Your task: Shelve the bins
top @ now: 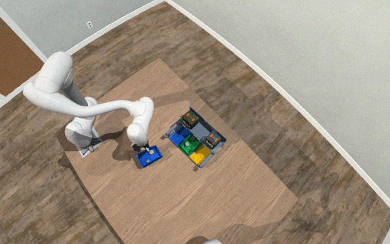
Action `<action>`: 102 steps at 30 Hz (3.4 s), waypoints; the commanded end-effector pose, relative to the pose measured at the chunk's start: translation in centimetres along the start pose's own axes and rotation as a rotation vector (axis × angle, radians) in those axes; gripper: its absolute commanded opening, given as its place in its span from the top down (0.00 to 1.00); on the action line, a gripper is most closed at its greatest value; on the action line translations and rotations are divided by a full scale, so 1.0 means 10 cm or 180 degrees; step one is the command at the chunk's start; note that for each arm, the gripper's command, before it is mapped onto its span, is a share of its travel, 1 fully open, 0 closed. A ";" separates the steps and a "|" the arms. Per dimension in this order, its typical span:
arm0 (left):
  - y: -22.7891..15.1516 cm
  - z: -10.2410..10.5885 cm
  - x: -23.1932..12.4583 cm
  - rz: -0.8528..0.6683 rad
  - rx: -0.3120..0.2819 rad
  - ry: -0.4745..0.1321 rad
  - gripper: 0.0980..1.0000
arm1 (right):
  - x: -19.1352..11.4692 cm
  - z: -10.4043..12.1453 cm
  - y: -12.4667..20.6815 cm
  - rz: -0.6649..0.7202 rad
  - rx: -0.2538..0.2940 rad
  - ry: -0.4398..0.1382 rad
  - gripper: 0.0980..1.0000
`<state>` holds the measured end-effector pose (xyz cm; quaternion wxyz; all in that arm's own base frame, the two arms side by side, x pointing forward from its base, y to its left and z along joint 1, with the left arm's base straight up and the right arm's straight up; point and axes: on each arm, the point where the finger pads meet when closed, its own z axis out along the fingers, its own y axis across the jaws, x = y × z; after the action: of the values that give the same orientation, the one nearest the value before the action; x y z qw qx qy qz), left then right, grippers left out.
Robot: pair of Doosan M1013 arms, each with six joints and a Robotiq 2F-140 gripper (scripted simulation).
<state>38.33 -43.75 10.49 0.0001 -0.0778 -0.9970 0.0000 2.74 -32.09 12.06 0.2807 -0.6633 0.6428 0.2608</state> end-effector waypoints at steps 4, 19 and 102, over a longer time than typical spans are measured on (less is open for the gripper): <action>0.00 -0.02 0.00 0.0000 0.0002 -0.0004 1.00 | 0.00 0.00 0.00 0.0000 0.0001 0.0003 0.00; 0.00 -0.02 0.00 0.0000 0.0002 -0.0004 1.00 | 0.00 0.00 0.00 0.0000 0.0001 0.0003 0.00; -0.02 -0.02 -0.01 0.0129 0.0002 -0.0004 1.00 | 0.00 0.00 0.00 0.0000 0.0001 0.0003 0.00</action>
<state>38.38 -43.91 10.58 0.0001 -0.0970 -0.9953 0.0000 2.74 -32.09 12.06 0.2807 -0.6633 0.6428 0.2608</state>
